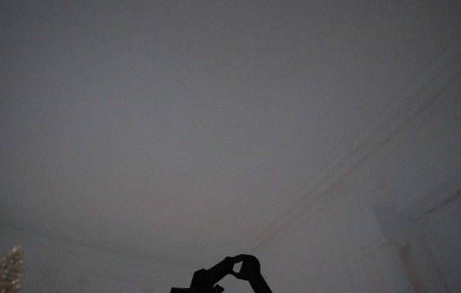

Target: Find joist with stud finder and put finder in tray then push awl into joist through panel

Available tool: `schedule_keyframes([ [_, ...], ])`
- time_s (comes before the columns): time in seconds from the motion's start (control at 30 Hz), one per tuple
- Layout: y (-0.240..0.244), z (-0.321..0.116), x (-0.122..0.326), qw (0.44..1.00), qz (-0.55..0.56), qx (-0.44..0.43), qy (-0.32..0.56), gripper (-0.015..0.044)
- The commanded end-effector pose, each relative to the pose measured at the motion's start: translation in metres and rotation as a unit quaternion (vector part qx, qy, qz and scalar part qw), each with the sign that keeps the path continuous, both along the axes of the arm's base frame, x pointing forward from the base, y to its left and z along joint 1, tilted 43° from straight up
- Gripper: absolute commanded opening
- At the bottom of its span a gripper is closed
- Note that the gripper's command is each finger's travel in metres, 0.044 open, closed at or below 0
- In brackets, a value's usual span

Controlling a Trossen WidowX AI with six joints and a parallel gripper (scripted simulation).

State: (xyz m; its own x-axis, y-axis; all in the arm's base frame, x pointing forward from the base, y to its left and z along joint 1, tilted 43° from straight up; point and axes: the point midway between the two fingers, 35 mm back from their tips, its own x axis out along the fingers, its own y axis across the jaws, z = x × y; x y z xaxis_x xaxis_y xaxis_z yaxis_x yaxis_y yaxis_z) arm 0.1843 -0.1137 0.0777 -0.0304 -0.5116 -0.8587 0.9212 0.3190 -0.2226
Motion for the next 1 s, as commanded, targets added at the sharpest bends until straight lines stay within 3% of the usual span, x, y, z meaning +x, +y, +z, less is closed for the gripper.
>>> schedule_keyframes([
  [0.0, -0.0005, 0.0004, 0.0011, 1.000, -0.001, 0.015, 0.007, 0.0000],
  [0.97, -0.0054, 0.0025, 0.0030, 0.993, -0.023, 0.109, 0.041, 0.0000],
])
